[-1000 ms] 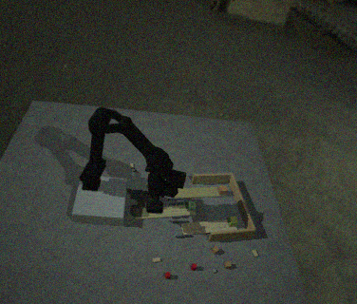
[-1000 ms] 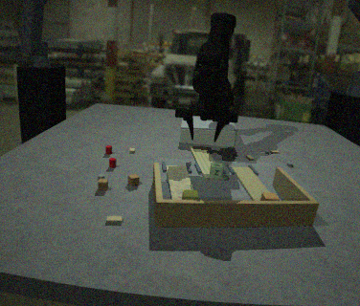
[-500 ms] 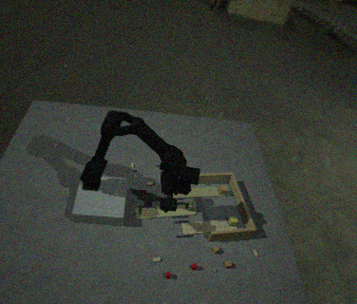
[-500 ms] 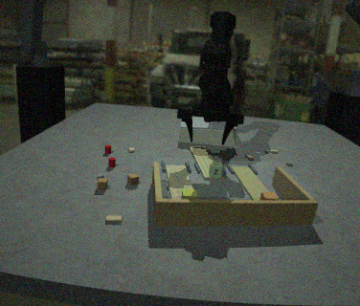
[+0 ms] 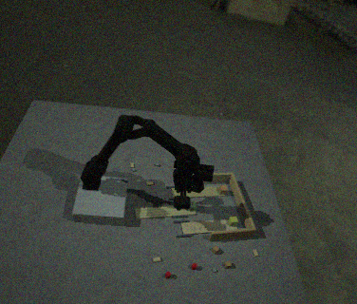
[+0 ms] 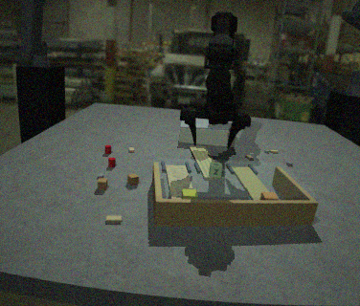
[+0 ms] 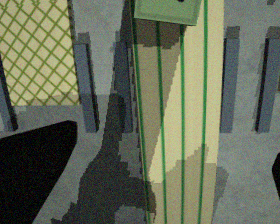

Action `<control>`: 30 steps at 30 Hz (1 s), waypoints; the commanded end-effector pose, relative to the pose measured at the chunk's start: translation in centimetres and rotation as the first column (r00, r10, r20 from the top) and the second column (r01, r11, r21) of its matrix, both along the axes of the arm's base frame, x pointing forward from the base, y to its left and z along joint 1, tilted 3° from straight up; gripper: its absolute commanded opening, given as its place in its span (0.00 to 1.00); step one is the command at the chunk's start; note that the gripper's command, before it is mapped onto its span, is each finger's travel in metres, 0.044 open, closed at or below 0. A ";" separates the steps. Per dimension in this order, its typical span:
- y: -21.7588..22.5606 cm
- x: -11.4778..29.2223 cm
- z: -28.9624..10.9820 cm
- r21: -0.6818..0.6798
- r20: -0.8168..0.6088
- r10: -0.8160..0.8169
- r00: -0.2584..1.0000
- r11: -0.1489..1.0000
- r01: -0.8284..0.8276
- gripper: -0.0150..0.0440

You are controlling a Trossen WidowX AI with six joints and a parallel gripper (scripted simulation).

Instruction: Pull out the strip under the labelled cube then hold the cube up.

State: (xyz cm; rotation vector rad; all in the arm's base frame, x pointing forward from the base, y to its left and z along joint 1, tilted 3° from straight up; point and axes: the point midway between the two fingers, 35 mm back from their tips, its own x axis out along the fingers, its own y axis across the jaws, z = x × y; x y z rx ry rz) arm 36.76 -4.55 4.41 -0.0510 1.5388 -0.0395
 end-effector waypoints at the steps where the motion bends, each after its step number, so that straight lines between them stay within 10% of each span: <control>1: 0.3 1.5 0.1 -0.003 -0.002 -0.003 1.000 1.000 0.003 1.00; 17: 1.4 6.5 0.6 -0.002 0.002 -0.003 1.000 1.000 0.003 1.00; 24: 1.3 6.6 -0.2 -0.002 0.002 -0.003 1.000 1.000 0.003 0.69; 30: 1.2 6.6 -1.2 -0.002 0.002 -0.003 1.000 1.000 0.003 0.68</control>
